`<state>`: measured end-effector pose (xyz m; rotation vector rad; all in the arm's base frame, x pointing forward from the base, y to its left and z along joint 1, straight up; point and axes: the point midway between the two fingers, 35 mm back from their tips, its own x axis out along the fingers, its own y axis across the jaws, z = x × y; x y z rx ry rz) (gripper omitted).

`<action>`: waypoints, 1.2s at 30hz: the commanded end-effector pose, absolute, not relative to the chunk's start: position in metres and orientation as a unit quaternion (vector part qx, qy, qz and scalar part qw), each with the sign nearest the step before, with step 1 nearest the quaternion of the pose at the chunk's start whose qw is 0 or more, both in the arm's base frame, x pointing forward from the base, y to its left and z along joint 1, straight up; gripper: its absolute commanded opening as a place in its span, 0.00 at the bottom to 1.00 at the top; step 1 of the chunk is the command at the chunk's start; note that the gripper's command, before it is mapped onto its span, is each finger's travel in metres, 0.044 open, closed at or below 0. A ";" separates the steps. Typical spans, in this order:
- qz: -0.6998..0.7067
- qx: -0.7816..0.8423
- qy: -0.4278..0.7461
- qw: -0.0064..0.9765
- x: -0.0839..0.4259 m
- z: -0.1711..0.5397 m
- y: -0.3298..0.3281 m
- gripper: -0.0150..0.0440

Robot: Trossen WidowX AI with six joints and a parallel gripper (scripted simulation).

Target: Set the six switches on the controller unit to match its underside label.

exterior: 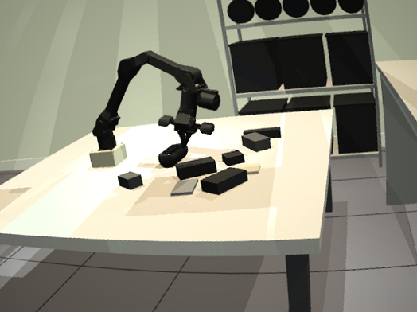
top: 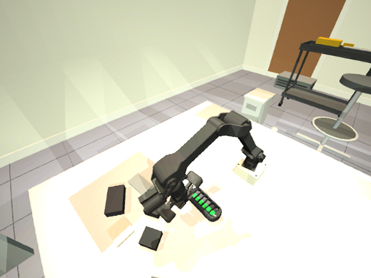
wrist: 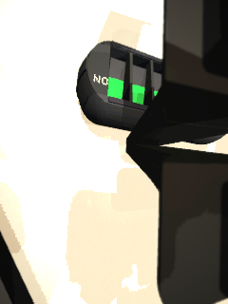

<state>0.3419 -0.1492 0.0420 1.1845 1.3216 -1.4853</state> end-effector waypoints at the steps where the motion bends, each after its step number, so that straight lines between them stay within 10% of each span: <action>1: -0.591 0.466 0.527 0.395 0.329 0.040 -0.151 0.25; 21: -0.610 0.491 0.504 0.366 0.328 0.040 -0.153 0.25; 36: -0.501 0.606 0.462 0.410 0.266 0.070 -0.147 0.92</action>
